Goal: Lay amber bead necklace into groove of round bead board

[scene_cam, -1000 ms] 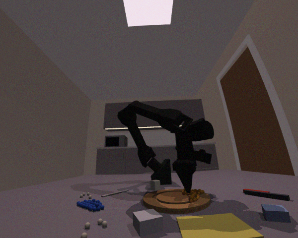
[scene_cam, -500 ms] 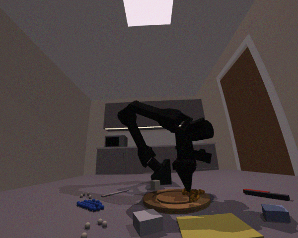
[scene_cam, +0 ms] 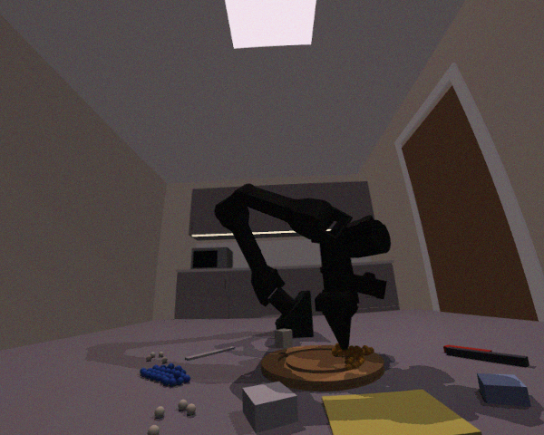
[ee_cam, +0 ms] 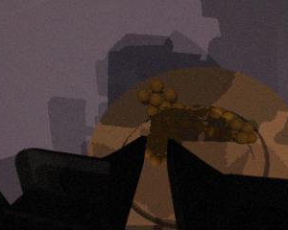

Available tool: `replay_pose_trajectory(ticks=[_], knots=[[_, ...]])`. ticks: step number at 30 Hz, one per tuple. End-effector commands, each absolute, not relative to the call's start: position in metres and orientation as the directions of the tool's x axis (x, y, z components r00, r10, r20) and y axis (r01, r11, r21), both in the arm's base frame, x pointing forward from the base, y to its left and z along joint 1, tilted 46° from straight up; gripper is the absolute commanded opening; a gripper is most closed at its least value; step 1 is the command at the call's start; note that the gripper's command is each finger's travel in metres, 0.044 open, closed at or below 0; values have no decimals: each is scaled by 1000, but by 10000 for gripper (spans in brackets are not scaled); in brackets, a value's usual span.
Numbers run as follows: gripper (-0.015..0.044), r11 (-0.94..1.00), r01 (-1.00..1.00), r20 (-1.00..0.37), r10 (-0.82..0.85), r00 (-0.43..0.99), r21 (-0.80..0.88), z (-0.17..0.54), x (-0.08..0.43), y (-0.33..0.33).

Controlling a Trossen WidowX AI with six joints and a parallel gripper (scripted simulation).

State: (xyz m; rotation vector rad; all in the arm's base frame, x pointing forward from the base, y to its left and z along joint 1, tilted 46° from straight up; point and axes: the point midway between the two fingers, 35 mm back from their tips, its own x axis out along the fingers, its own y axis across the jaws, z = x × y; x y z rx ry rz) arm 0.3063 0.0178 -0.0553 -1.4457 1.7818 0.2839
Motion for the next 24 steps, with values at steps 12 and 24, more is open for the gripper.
replay_pose_trajectory(ticks=[12,24], knots=[[0,322,-898,-698,-716,-23,-301,-56,306,18],[0,315,-902,-695,-719,-23,-296,-49,305,24]])
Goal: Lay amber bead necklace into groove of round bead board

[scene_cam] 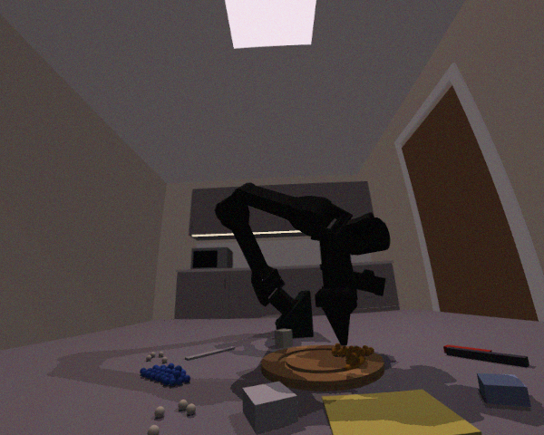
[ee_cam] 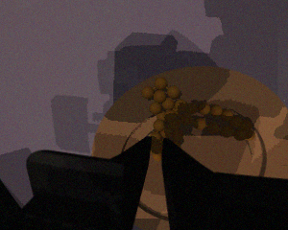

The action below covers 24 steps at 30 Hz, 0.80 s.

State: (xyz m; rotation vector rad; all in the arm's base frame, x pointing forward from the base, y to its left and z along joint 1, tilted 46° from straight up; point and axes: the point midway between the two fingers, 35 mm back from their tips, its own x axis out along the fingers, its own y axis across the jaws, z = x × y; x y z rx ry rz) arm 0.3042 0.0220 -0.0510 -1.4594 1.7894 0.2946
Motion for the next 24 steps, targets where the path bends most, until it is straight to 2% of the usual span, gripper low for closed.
replay_pose_trajectory(ticks=[1,24], knots=[[0,315,-902,-695,-719,-23,-296,-49,305,24],[0,315,-902,-694,-720,-24,-295,-27,286,-1]])
